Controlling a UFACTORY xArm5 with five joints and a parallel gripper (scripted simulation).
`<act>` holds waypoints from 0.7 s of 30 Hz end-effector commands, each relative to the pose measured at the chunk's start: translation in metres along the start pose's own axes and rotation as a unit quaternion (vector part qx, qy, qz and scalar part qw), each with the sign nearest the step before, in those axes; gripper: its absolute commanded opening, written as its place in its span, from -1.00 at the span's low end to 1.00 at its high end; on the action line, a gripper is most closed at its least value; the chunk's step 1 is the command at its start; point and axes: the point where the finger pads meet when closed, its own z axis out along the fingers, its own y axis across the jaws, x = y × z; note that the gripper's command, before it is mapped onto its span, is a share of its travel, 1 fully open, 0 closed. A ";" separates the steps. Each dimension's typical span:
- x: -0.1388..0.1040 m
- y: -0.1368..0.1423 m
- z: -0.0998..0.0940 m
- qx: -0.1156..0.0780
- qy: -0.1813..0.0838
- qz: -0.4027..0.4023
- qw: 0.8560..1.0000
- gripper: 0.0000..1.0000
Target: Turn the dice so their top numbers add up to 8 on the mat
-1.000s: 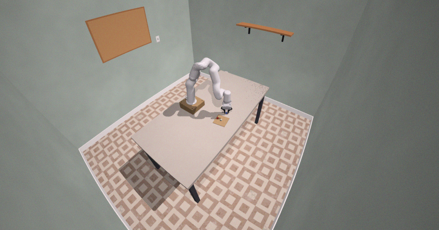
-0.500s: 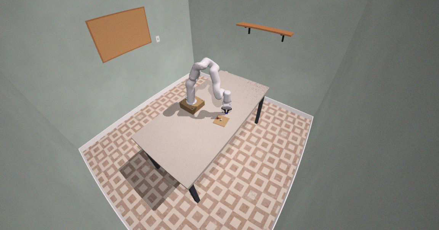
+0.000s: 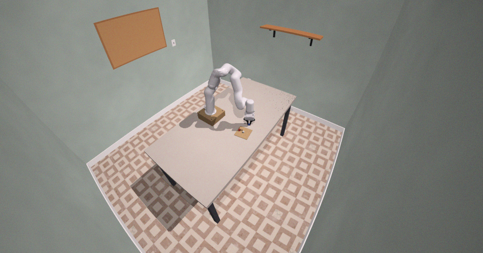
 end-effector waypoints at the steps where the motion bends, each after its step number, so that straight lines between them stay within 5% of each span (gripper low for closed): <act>1: 0.000 -0.001 -0.001 0.002 0.000 0.000 1.000 -0.78; 16: 0.000 -0.001 -0.001 0.002 0.000 0.000 1.000 -0.78; 21: 0.000 -0.001 -0.015 0.002 0.000 0.000 1.000 -0.78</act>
